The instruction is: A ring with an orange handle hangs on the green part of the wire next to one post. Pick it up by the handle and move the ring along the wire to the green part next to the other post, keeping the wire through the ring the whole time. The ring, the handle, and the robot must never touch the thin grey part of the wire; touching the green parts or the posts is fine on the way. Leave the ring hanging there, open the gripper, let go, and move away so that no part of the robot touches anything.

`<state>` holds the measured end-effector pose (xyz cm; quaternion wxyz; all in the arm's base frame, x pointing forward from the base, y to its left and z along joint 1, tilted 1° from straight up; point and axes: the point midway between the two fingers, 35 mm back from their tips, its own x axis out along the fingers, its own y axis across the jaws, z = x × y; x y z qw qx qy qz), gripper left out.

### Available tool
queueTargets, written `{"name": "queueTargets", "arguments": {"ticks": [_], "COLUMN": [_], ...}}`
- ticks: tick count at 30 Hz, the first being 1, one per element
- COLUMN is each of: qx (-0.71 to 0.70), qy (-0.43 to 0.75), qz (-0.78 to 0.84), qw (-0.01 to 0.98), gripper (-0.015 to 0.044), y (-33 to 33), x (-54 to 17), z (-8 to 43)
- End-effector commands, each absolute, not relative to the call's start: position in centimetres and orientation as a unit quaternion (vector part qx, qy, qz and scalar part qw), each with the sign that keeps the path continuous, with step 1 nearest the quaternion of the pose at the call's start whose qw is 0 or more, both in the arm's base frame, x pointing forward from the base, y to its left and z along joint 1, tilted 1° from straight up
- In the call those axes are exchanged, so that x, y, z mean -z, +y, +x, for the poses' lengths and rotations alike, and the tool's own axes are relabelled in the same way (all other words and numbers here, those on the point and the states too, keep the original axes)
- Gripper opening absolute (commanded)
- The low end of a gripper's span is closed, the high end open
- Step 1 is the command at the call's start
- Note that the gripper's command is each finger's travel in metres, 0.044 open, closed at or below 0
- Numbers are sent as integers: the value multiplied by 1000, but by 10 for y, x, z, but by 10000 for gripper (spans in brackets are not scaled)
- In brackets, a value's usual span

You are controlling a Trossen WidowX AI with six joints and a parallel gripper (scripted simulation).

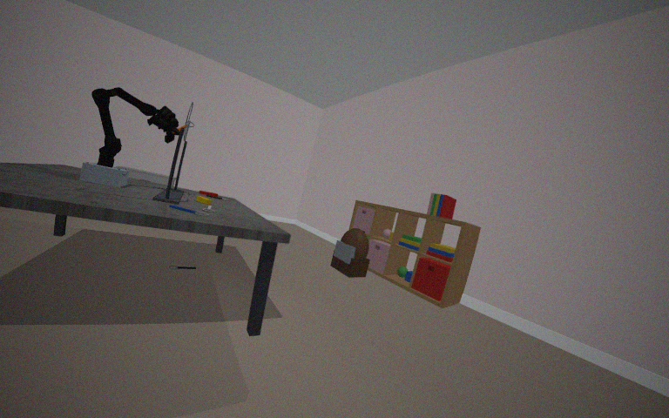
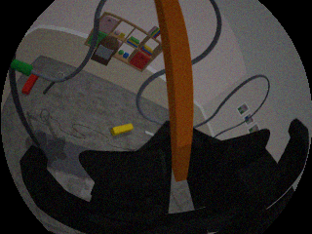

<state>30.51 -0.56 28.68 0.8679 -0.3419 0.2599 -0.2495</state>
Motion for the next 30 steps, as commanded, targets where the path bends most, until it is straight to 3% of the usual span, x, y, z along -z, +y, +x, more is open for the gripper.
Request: {"name": "queueTargets", "arguments": {"ticks": [1, 30], "qx": [260, 303], "qy": [256, 223], "qz": [-378, -632], "qw": [851, 677], "gripper": [-150, -150], "y": [-11, -28], "x": [-292, -330], "z": [302, 298]}}
